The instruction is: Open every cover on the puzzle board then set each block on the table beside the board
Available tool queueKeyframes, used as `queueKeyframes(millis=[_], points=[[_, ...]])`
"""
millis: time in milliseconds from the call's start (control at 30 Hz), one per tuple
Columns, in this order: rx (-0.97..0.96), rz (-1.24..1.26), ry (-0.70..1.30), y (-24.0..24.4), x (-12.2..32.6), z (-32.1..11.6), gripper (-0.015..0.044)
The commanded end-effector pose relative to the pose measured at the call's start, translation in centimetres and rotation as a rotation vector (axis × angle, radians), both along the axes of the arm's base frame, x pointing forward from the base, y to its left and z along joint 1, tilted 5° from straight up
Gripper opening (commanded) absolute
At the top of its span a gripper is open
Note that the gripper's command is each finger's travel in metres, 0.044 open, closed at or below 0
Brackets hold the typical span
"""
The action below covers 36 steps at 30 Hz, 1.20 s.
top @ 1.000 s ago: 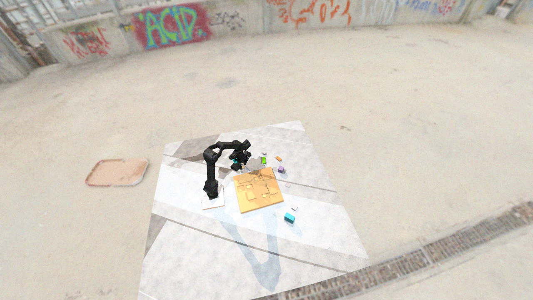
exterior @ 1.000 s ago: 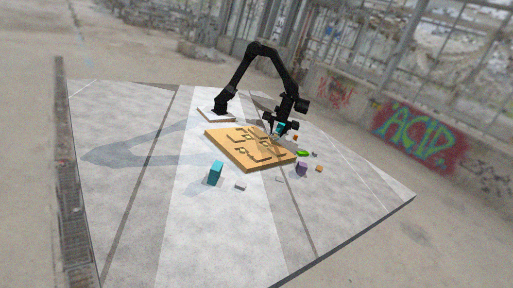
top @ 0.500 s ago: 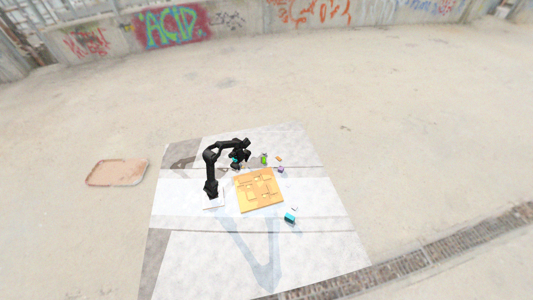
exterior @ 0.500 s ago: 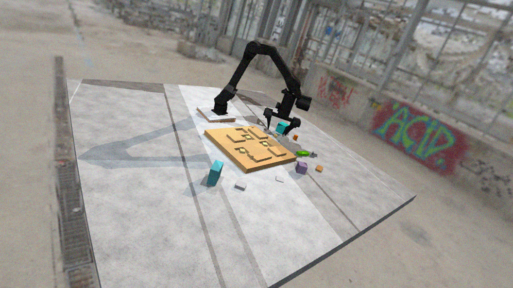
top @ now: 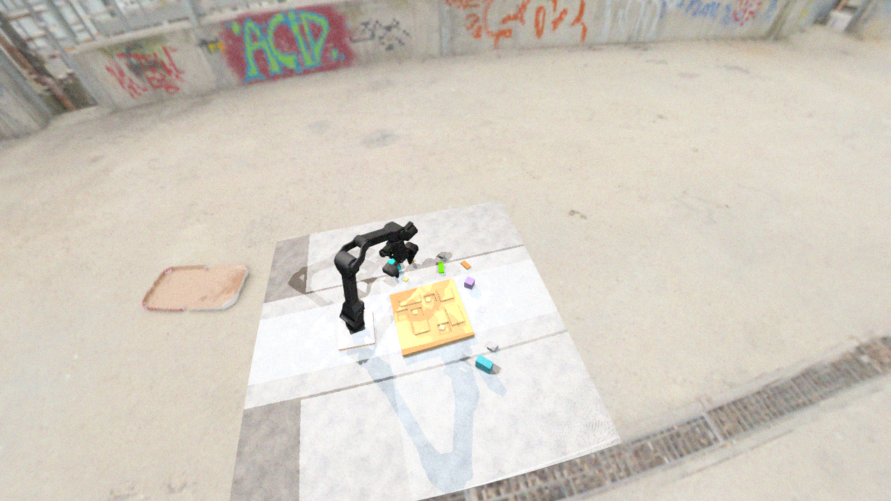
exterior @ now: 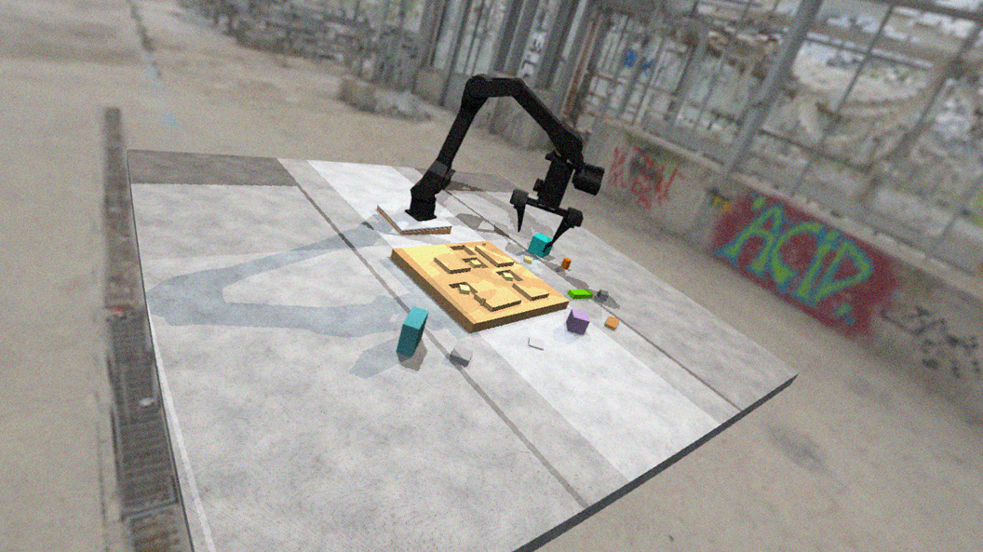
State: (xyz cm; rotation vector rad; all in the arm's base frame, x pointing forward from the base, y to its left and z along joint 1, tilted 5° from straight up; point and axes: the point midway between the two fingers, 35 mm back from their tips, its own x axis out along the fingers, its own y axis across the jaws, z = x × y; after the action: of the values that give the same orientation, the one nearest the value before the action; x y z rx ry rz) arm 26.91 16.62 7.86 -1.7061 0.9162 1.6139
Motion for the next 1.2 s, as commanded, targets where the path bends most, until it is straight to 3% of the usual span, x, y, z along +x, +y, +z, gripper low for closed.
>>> queueKeyframes(millis=[0, 567, 1167], points=[[0.009, -0.004, -0.008, 0.1, 0.0, 1.0, 0.0440], [0.013, -0.360, -0.035, -9.0, 1.2, 1.8, 0.0000], [0.010, -0.779, -0.068, -18.8, -1.2, 2.3, 0.0000]])
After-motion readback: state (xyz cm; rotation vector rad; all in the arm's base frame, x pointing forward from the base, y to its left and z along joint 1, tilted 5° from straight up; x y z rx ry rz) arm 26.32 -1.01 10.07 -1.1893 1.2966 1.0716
